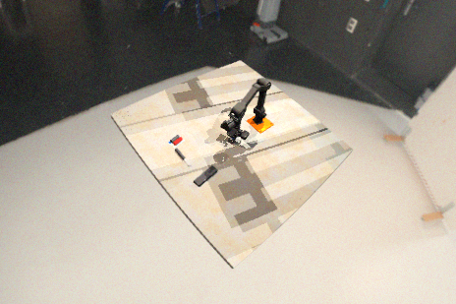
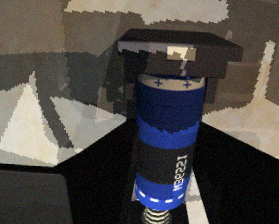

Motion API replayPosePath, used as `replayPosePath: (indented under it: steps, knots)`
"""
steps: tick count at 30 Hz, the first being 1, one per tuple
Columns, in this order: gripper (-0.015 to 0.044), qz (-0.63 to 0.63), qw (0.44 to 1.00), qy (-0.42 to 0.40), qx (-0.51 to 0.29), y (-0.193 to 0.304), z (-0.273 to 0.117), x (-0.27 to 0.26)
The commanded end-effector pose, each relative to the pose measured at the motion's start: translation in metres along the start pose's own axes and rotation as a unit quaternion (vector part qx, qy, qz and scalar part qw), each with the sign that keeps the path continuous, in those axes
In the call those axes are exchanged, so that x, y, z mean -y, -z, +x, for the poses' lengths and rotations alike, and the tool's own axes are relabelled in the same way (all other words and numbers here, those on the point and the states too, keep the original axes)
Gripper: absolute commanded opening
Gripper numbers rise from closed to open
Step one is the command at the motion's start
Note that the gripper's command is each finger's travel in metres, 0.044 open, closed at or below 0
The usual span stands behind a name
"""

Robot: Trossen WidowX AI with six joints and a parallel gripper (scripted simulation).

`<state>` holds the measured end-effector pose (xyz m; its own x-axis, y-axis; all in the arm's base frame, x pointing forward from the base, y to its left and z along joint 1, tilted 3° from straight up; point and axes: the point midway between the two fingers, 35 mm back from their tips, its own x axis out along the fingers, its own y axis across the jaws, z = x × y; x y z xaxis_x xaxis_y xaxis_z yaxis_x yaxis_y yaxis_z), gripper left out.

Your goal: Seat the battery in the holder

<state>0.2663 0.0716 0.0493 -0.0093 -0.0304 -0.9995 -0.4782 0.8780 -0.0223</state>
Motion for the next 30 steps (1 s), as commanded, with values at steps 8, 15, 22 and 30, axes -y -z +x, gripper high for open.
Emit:
replayPosePath:
  steps: [8, 15, 22, 30]
  knots:
    - [0.0082, 0.001, 1.000, 0.000, 0.000, -0.001, 0.000, 0.000]
    - [0.0184, 0.001, 1.000, 0.000, 0.000, -0.001, -0.001, 0.000]
    - [0.0184, 0.000, 1.000, -0.001, 0.000, 0.000, -0.014, 0.000]
    - [0.0289, -0.001, 1.000, 0.000, 0.000, -0.001, -0.030, 0.000]
